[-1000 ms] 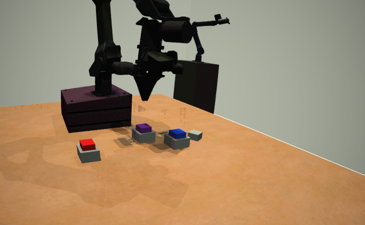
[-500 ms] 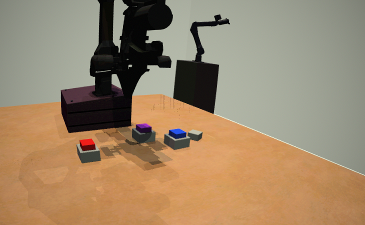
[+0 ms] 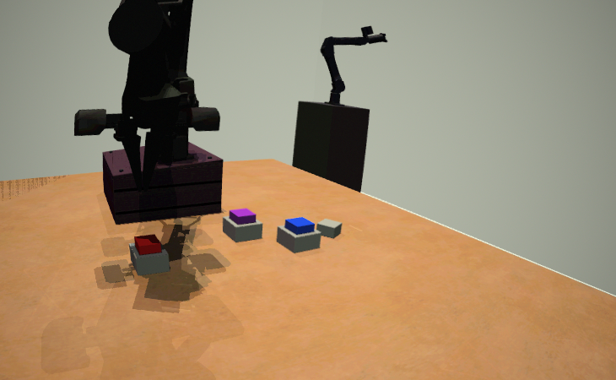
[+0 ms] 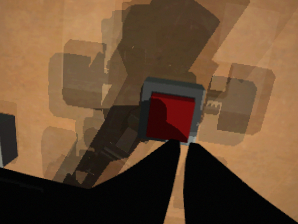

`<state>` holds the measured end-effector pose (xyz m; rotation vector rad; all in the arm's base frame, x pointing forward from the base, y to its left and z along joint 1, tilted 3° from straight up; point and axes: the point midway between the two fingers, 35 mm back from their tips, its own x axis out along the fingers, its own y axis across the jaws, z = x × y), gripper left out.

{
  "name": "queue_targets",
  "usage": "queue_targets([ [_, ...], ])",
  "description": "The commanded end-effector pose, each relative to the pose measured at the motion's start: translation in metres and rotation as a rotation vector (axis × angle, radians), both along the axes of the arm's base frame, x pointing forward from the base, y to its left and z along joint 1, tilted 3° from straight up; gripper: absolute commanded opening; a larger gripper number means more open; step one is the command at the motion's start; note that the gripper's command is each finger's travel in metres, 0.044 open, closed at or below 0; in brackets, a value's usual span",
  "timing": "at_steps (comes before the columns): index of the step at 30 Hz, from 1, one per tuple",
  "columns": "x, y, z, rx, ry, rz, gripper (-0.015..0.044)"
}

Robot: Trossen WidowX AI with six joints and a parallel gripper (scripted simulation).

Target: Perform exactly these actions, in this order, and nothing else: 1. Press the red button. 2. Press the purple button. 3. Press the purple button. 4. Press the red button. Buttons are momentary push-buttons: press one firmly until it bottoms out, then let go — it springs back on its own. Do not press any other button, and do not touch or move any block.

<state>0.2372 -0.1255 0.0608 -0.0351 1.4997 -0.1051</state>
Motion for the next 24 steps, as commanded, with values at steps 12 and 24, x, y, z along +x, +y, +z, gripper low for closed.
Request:
queue_targets([
  [12,-0.007,0.0,-0.053,0.02,0.034,0.007,0.002],
  [24,-0.006,-0.001,-0.073,0.02,0.035,0.007,0.002],
])
